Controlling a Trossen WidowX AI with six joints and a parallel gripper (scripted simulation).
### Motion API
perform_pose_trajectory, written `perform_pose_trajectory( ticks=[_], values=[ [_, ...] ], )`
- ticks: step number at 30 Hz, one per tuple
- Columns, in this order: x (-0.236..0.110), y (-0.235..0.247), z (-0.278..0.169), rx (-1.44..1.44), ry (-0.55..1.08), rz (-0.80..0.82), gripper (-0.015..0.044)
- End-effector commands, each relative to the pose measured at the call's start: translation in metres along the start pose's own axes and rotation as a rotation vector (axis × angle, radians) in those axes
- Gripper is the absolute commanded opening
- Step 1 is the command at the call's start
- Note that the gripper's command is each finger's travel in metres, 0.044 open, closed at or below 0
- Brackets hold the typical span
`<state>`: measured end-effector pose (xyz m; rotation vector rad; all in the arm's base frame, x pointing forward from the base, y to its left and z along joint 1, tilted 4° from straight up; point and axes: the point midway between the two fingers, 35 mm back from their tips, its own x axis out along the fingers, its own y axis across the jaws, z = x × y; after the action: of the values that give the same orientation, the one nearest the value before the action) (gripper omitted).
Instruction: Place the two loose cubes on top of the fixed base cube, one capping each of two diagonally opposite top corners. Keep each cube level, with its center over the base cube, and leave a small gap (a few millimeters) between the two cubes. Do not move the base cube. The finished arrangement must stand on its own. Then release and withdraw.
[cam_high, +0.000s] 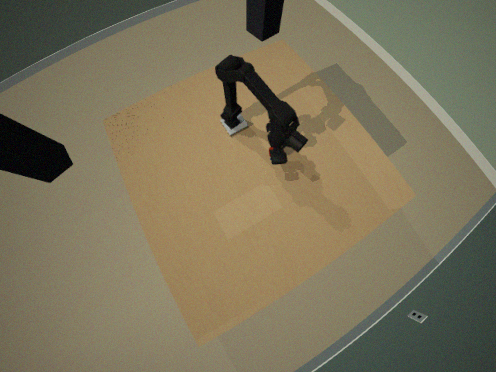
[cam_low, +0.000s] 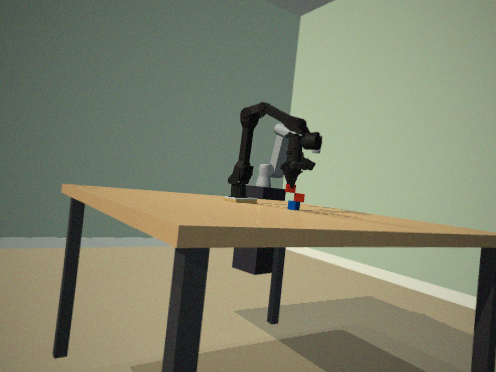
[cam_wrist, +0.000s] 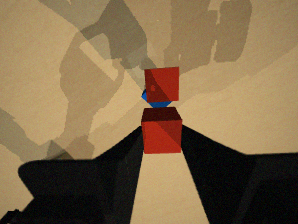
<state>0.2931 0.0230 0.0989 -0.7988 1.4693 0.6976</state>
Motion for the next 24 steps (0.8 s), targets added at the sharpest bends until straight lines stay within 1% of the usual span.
perform_pose_trajectory(
  ticks=[1, 14, 24],
  values=[
    [0.002, 0.0, 0.0, -0.003, 0.003, -0.001, 0.0105],
    [0.028, -0.002, 0.001, 0.012, -0.007, 0.004, 0.0105],
    [0.03, -0.002, 0.001, 0.013, -0.008, 0.004, 0.0105]
  ],
)
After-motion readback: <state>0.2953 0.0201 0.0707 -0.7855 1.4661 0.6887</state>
